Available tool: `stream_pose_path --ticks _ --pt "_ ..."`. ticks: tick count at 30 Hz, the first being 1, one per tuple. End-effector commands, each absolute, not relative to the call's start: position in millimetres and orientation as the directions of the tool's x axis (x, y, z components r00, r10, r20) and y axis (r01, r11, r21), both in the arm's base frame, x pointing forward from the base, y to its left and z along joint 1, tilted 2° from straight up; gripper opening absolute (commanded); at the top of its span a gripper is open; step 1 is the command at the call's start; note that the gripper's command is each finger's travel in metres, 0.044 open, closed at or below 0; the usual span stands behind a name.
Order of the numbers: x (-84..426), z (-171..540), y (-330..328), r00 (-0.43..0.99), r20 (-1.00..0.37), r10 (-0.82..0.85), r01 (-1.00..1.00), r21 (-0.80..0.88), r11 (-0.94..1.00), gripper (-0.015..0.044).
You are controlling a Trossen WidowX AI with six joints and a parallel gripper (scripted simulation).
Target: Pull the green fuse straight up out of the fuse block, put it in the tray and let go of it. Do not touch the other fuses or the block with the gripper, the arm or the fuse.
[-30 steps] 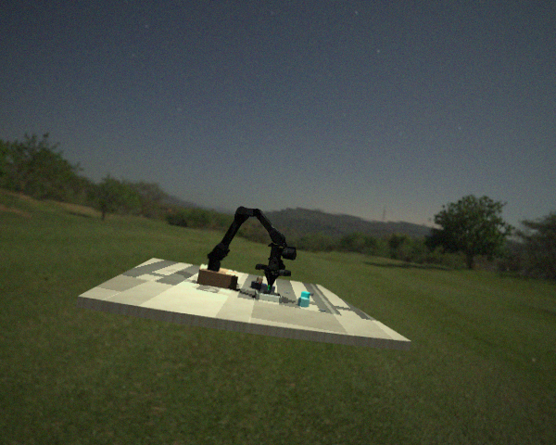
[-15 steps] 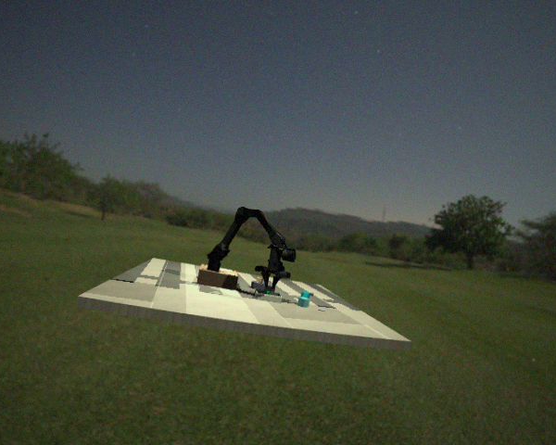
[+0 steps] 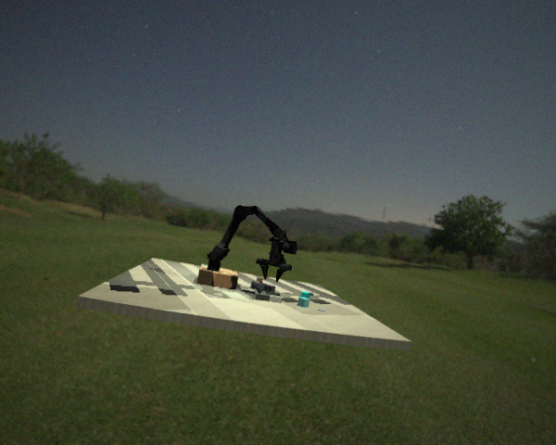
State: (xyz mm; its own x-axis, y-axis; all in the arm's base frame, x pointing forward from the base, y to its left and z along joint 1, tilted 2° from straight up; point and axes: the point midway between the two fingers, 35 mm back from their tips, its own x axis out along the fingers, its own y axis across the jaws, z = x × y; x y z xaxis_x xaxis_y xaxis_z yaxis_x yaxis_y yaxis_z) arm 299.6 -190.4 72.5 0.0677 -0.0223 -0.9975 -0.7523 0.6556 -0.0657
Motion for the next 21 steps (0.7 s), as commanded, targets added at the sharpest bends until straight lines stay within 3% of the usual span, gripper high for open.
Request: stream_pose_path --ticks 1,21 --pt "299.4 72.0 -189.6 0.065 -0.998 -0.015 -0.755 -0.059 0.653 0.033" --pt "299.1 71.4 -190.1 0.063 -0.998 -0.019 -0.753 -0.06 0.656 0.033"
